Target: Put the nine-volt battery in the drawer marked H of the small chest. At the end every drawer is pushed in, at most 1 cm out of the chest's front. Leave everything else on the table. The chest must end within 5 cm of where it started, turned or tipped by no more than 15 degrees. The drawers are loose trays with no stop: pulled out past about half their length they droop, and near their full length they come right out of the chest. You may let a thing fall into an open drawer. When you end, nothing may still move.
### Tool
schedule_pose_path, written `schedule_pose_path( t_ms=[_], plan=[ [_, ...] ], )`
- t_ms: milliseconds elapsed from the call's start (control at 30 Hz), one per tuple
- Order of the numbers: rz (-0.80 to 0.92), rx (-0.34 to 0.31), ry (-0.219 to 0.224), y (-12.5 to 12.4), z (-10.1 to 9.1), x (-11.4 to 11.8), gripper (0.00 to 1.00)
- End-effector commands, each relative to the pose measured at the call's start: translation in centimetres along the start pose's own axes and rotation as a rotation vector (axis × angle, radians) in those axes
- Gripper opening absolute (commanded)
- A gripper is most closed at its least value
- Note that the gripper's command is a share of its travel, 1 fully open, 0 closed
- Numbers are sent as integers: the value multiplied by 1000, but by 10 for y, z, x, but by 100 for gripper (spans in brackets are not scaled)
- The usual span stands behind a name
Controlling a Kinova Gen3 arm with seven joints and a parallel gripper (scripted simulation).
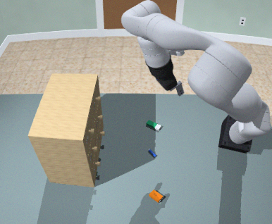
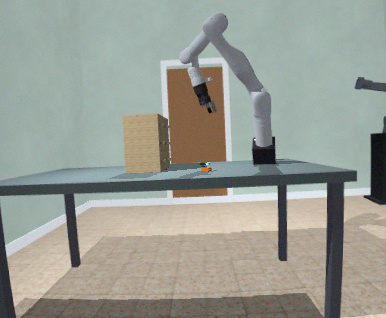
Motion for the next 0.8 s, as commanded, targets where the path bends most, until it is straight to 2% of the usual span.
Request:
schedule_pose_path(
  t_ms=[0,100,133,333,367,667,700,767],
  plan=[
    [5,-1,-1,-2,0,-1,100],
    [5,-1,-1,-2,0,-1,100],
    [53,-33,5,-3,-4,-3,100],
    [53,-33,5,-3,-4,-3,100],
    [98,-65,10,-3,-7,-4,100],
    [98,-65,10,-3,-7,-4,100],
    [140,-94,16,-4,-11,-6,100],
    [140,-94,16,-4,-11,-6,100]
  ],
)
Point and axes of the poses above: the point where the finger pads meet when closed, its own z axis out along the fingers, its own x axis across the jaws, y = z × x, the point moved 8 cm from there along -z, back along the fingers, and after that the axes turned 3 degrees about -z, right-handed, at the moved point
